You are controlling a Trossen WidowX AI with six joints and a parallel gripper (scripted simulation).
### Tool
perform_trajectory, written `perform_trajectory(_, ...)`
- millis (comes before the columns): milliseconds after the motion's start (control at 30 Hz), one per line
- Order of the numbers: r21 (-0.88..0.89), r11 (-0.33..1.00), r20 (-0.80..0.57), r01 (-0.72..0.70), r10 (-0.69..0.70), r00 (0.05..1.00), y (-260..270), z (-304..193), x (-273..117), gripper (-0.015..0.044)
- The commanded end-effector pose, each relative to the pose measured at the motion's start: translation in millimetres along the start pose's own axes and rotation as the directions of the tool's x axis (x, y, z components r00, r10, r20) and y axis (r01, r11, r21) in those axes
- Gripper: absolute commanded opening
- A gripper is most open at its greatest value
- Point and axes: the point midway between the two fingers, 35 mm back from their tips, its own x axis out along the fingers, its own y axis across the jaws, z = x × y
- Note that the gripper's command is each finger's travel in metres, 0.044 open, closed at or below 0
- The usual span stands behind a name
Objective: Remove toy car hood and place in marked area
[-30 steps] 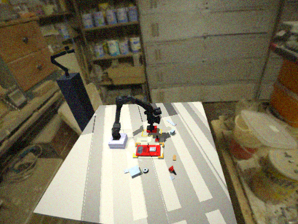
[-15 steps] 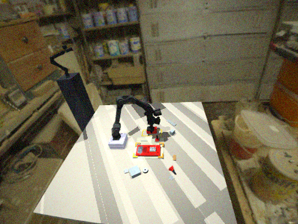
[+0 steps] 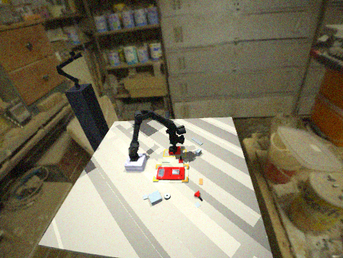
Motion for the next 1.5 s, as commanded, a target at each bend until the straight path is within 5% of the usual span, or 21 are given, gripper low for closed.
perform_trajectory(0,0.003,1.000,-0.005,-0.001,0.001,1.000,0.0,-1.7,3.2,0.0000)
perform_trajectory(1000,0.003,1.000,-0.005,-0.002,0.002,1.000,0.0,-2.0,17.6,0.0000)
perform_trajectory(1467,0.000,1.000,0.000,0.000,0.000,1.000,0.1,-0.1,15.1,0.0368)
